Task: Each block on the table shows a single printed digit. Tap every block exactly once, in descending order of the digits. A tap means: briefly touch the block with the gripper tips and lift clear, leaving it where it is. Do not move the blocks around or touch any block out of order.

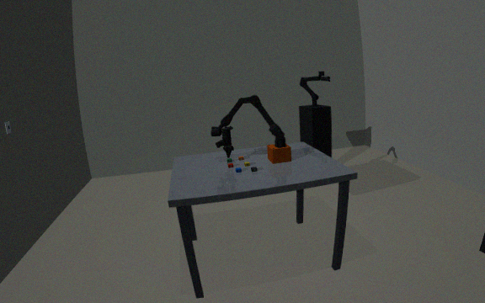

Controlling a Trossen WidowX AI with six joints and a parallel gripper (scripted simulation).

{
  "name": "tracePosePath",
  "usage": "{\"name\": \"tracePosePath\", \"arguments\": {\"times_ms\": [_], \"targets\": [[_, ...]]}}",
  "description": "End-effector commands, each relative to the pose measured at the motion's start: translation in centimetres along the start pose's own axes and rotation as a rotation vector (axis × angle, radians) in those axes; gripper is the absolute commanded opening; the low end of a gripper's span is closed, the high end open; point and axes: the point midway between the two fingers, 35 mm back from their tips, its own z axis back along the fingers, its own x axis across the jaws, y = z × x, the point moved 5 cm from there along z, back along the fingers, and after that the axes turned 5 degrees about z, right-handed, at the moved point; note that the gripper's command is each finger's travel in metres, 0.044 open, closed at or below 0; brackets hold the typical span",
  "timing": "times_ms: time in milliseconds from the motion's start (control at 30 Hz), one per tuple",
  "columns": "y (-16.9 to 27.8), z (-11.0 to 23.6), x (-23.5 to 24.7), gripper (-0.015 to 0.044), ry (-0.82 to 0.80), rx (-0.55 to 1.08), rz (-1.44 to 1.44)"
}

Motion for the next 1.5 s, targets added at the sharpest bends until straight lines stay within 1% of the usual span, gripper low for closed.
{"name": "tracePosePath", "arguments": {"times_ms": [0,167,367,467,633,667,767,800,1033,1100,1300,1367,1467], "targets": [[0.1,-0.9,0.1,0.002,-0.008,0.004,0.006],[0.1,-1.6,0.1,0.002,-0.008,0.005,0.006],[0.1,-1.6,0.1,0.002,-0.008,0.005,0.006],[0.1,1.1,0.1,0.002,-0.007,0.004,0.005],[0.1,1.8,0.1,0.002,-0.008,0.004,0.006],[0.0,2.7,0.0,0.002,-0.008,0.004,0.006],[-0.1,8.2,0.0,0.002,-0.008,0.004,0.006],[0.0,9.2,0.0,0.002,-0.008,0.004,0.006],[0.0,9.5,0.0,0.002,-0.008,0.004,0.006],[-0.3,9.6,1.1,0.002,-0.009,0.004,0.006],[-1.4,9.7,11.0,0.002,-0.019,0.002,0.005],[-1.3,9.7,12.1,0.002,-0.02,0.002,0.005],[-1.3,9.7,12.1,0.002,-0.02,0.002,0.005]]}}
